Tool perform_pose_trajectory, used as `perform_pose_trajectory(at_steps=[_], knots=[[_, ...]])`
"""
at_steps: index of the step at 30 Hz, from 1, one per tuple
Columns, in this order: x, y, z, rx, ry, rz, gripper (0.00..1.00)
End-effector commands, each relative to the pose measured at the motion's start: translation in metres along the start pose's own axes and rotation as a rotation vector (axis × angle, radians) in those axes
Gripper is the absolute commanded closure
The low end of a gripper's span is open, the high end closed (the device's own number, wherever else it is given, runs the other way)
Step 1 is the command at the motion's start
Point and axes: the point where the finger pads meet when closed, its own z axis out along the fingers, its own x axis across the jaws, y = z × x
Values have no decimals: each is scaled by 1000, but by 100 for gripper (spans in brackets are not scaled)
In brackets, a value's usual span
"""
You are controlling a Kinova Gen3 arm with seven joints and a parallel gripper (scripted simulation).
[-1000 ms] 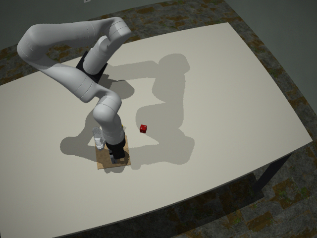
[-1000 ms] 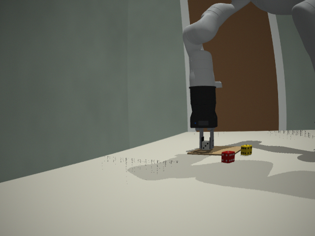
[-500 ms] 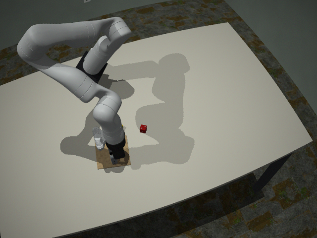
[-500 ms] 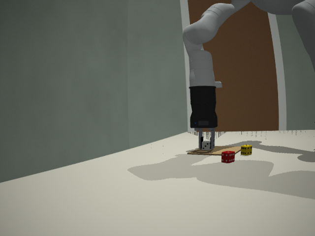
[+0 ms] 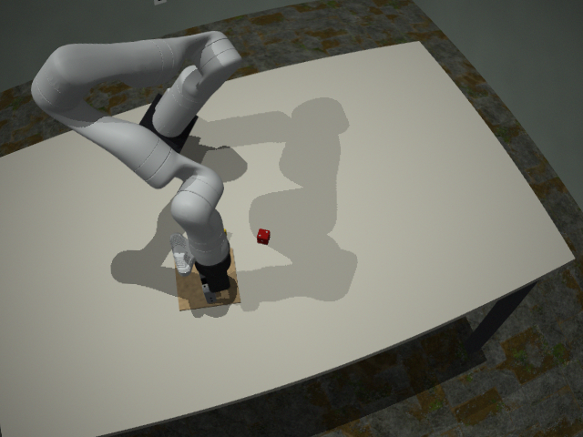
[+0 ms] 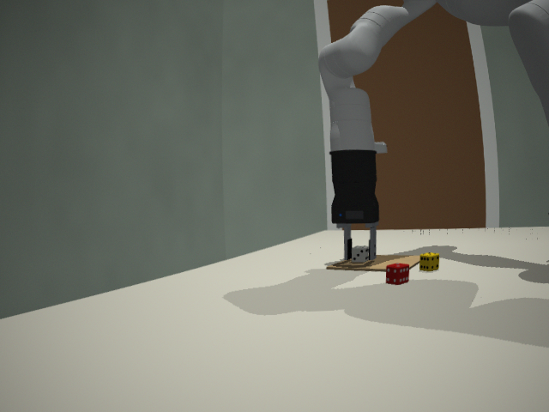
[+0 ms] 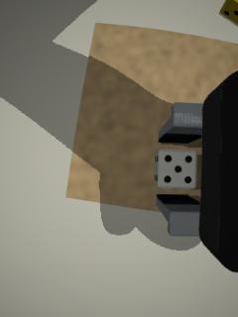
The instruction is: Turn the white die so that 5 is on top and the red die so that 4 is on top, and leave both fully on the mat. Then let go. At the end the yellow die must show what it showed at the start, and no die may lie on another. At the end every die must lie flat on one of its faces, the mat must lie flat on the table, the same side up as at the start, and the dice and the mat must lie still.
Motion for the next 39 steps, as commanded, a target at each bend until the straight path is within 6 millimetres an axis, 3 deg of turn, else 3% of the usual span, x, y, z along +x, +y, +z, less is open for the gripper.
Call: perform_pose_trajectory(at_steps=[1,10,21,30,35,36,39], knots=[[0,1,1,-3,-1,5,21],[0,1,-6,-3,-1,5,21],[1,1,-59,-3,-1,5,21],[1,1,-85,-3,-1,5,21],[1,1,-89,-3,-1,5,21],[1,1,-89,-3,-1,5,0],[1,1,-89,-3,-1,5,0]])
